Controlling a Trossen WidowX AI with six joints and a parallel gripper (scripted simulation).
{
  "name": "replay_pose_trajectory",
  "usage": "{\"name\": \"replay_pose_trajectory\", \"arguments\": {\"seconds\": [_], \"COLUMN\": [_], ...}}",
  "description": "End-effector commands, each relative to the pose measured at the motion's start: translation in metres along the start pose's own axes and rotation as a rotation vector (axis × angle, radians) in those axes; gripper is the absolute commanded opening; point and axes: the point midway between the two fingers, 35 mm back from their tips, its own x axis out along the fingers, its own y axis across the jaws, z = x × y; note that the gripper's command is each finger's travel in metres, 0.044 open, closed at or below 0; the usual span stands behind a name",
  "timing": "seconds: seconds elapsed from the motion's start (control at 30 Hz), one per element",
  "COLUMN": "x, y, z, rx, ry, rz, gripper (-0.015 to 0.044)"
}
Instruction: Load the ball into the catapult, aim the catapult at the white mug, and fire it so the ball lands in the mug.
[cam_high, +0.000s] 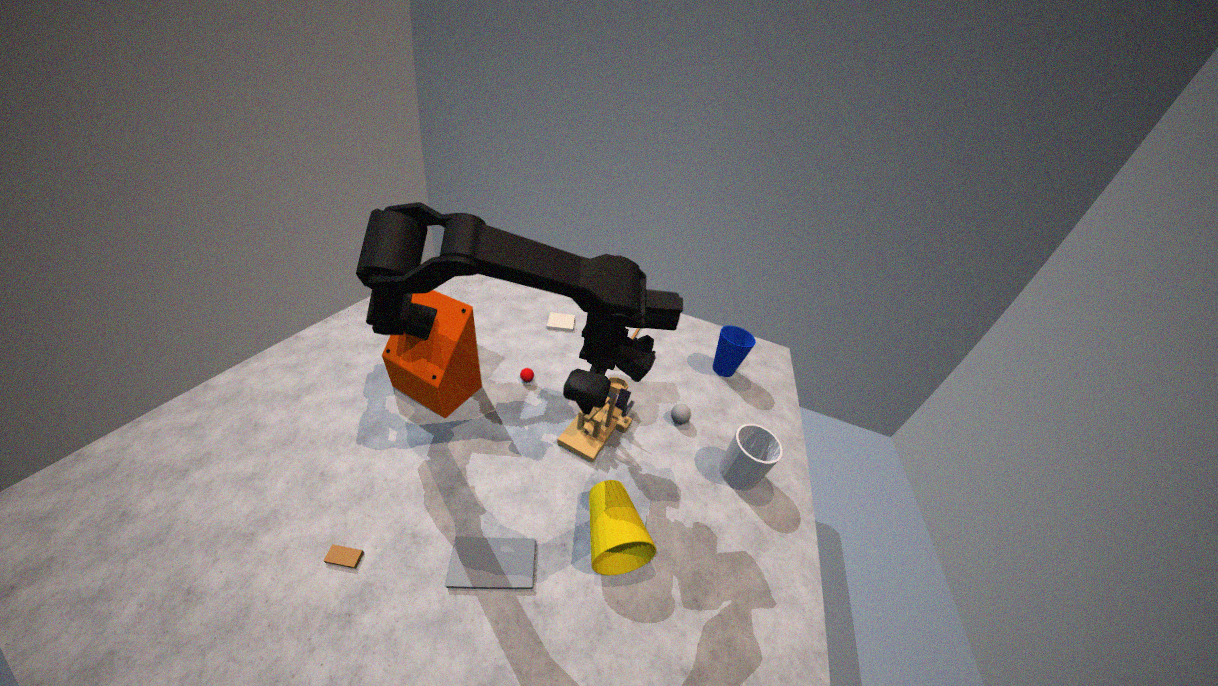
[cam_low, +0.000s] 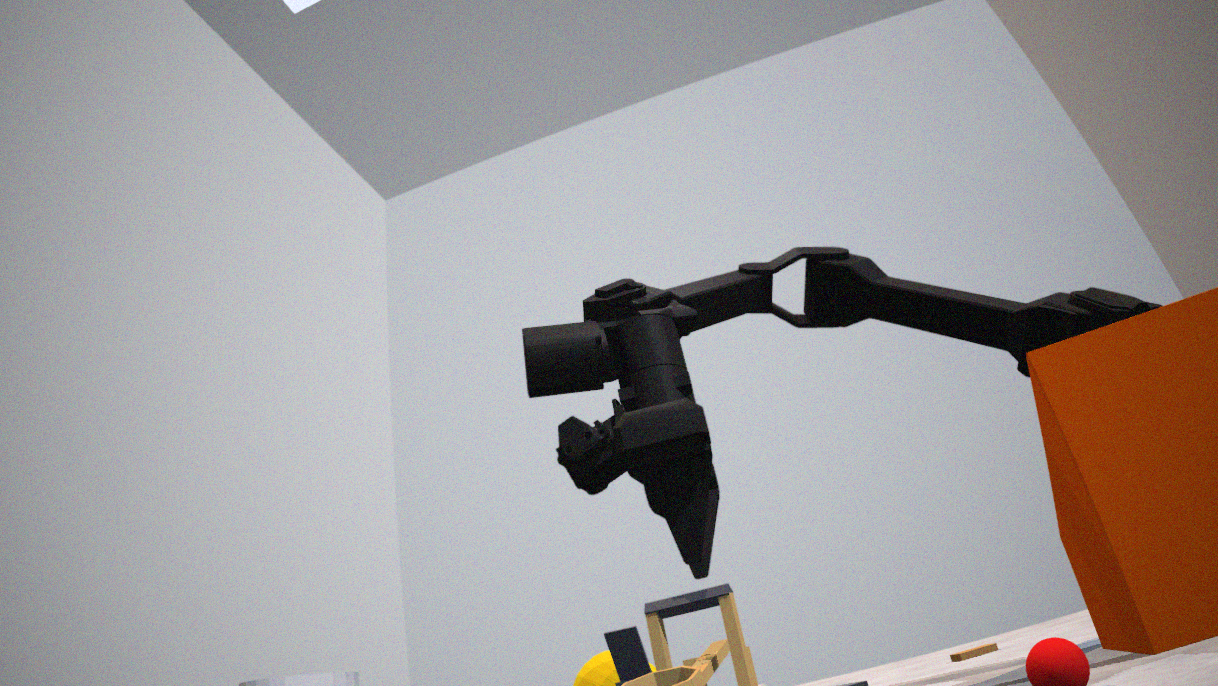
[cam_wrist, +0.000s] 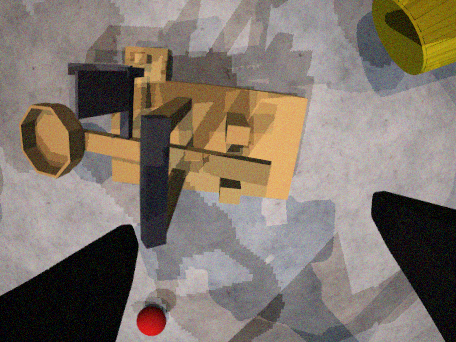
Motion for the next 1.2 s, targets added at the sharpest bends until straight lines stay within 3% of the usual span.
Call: {"name": "replay_pose_trajectory", "arguments": {"seconds": [0.0,1.17], "x": [-0.0001,-0.002], "y": [-0.0002,-0.0014], "z": [-0.0007,-0.0017], "rx": [0.126,1.346], "ry": [0.0,-0.003], "rz": [-0.002,-0.001], "gripper": [0.044,0.044]}}
